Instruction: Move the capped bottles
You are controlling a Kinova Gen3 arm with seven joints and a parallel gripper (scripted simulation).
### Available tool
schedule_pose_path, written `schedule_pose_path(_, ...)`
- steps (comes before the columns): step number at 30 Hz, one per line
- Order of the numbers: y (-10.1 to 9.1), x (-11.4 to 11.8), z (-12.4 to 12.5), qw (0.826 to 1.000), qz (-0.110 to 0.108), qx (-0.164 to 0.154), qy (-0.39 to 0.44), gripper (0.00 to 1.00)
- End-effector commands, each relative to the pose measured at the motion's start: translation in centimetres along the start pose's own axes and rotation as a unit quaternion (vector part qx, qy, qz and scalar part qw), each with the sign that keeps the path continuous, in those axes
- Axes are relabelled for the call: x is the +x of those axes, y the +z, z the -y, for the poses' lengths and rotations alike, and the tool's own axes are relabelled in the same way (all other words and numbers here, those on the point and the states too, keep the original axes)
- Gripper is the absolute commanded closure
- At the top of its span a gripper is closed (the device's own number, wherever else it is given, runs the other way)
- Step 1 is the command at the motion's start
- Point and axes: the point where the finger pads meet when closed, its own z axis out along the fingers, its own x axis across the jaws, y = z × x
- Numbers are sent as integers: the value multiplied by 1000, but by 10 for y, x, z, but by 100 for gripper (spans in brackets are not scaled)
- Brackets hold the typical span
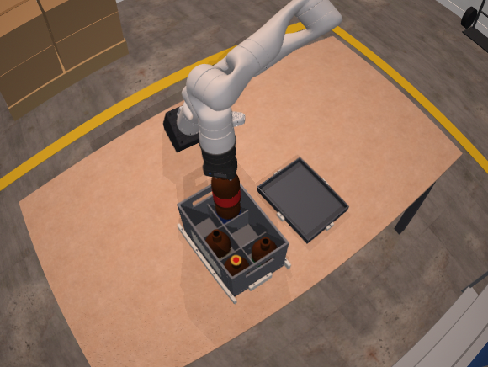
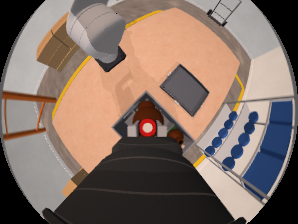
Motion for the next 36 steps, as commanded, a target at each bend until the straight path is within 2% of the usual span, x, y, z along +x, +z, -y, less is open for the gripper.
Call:
schedule_pose_path(1,-1,4,4,1000,4,-4,-4,100)
schedule_pose_path(36,1,46,46,1000,4,-4,-4,100)
